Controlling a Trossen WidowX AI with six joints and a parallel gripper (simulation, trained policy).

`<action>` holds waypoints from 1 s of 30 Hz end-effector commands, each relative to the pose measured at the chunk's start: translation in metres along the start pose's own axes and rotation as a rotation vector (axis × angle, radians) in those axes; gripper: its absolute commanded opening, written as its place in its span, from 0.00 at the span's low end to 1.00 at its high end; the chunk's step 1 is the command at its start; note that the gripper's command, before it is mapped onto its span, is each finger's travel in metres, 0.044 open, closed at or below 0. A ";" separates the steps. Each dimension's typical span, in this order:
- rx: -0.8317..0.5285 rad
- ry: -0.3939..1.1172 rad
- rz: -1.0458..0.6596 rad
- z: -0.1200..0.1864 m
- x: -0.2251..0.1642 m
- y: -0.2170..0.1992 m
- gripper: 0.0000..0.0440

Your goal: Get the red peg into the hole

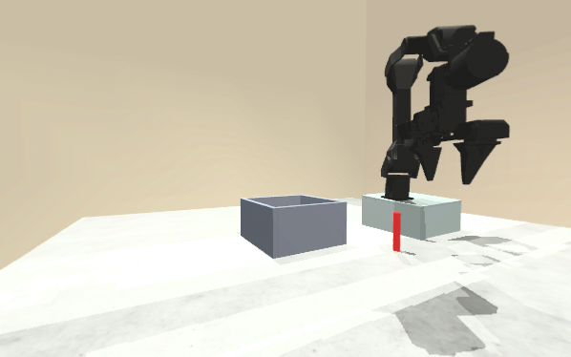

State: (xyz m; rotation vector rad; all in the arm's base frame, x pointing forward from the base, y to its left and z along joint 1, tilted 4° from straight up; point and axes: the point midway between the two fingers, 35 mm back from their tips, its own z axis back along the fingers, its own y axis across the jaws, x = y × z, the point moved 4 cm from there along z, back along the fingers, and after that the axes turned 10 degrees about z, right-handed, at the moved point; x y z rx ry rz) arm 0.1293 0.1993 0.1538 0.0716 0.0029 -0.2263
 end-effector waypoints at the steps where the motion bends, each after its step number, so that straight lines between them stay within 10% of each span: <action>1: -0.070 0.011 -0.092 -0.008 0.012 -0.013 1.00; 30: -0.243 0.009 -0.325 -0.094 0.051 -0.054 0.98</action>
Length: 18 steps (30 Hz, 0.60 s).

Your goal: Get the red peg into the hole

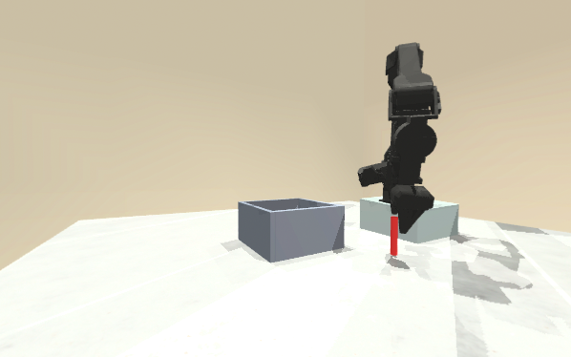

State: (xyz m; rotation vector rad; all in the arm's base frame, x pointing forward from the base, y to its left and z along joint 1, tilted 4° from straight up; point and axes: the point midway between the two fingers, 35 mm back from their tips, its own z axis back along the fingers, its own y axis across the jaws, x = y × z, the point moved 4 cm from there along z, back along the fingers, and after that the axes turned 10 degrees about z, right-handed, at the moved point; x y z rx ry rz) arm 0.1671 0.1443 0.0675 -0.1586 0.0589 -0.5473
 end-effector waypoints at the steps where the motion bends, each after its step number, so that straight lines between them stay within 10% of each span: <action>1: -0.009 -0.015 -0.002 -0.016 0.002 0.000 0.98; 8: -0.003 -0.038 0.013 -0.041 0.006 0.003 0.93; 18: -0.042 -0.024 0.019 -0.064 0.007 0.003 0.34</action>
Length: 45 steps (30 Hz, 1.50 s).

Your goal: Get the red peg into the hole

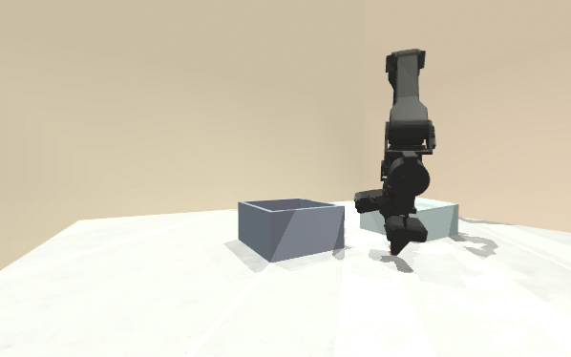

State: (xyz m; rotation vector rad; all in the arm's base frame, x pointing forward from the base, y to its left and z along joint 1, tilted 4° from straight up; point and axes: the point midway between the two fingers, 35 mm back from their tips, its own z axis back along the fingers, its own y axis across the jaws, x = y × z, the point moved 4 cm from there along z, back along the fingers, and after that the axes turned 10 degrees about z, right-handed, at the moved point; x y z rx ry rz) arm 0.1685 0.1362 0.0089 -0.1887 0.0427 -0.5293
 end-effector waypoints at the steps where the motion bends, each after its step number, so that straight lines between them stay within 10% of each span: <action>1: -0.023 0.003 0.003 -0.006 0.000 -0.001 0.28; 7: -0.069 0.016 0.000 -0.009 0.001 -0.003 0.00; 45: -0.024 -0.219 -0.219 0.116 0.107 -0.026 0.00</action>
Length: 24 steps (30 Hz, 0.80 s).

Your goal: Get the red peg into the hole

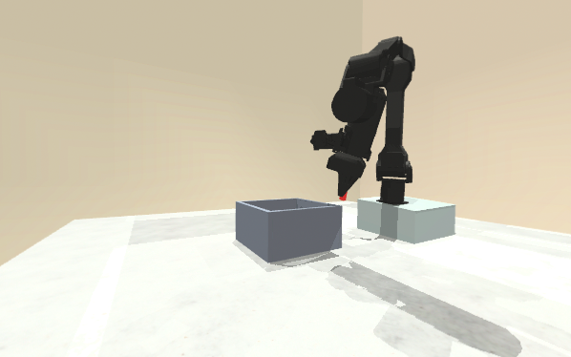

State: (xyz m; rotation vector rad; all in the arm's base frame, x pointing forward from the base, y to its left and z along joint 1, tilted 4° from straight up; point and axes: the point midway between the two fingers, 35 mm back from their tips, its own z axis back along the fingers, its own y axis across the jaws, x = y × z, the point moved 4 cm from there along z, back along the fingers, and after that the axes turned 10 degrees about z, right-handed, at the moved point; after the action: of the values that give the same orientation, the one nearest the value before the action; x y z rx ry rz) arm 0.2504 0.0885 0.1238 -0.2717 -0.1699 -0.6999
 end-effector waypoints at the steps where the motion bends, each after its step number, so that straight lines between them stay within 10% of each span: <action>1: -0.002 -0.016 -0.037 0.001 0.017 -0.004 0.00; 24: 0.023 0.003 -0.091 -0.049 0.112 -0.025 0.00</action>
State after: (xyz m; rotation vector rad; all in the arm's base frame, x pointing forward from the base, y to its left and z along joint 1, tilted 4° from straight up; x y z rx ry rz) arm 0.3150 -0.0059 0.1148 -0.2555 -0.1987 -0.8008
